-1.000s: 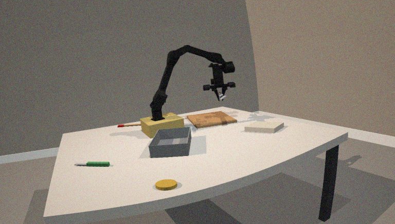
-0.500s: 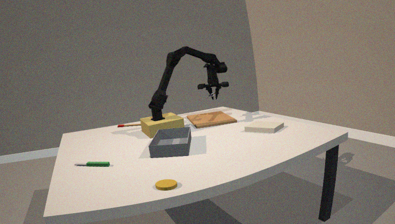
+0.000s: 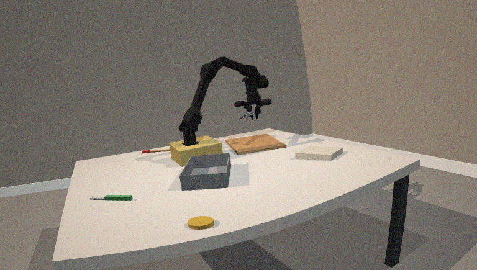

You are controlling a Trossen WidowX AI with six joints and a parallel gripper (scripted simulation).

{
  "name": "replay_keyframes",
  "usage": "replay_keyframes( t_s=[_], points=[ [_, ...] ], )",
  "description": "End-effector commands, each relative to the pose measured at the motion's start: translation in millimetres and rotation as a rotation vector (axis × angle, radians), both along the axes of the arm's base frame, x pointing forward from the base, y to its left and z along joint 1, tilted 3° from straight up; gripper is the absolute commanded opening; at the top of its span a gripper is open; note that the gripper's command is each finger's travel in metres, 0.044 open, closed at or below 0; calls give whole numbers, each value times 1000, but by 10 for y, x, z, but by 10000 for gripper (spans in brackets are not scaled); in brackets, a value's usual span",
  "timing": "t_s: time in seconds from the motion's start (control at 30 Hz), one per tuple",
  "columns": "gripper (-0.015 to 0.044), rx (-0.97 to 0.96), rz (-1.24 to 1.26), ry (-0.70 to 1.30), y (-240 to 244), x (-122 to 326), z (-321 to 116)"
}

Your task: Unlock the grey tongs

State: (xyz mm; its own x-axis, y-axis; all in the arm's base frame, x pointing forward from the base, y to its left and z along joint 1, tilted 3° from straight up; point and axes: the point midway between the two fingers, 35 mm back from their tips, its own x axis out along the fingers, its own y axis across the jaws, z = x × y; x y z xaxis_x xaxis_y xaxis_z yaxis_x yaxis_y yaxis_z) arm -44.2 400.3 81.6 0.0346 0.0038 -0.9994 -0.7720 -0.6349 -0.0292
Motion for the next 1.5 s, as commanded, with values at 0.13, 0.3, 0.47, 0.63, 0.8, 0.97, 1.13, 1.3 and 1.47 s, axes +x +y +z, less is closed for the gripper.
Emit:
replay_keyframes(
  t_s=[0.13, 0.3, 0.47, 0.63, 0.8, 0.97, 1.13, 1.3, 1.47],
  points=[
    [-150, 57, -33, 60, 40, -8, 24],
    [-150, 141, -65, 145, 90, 1, 57],
    [-150, 226, -90, 227, 131, 15, 108],
    [-150, 313, -106, 307, 161, 32, 176],
    [-150, 400, -115, 384, 175, 52, 257],
    [-150, 486, -118, 457, 171, 74, 348],
    [-150, 574, -109, 526, 147, 97, 451],
    [-150, 658, -93, 593, 96, 116, 558],
    [-150, 743, -67, 651, 26, 138, 666]
  ],
)
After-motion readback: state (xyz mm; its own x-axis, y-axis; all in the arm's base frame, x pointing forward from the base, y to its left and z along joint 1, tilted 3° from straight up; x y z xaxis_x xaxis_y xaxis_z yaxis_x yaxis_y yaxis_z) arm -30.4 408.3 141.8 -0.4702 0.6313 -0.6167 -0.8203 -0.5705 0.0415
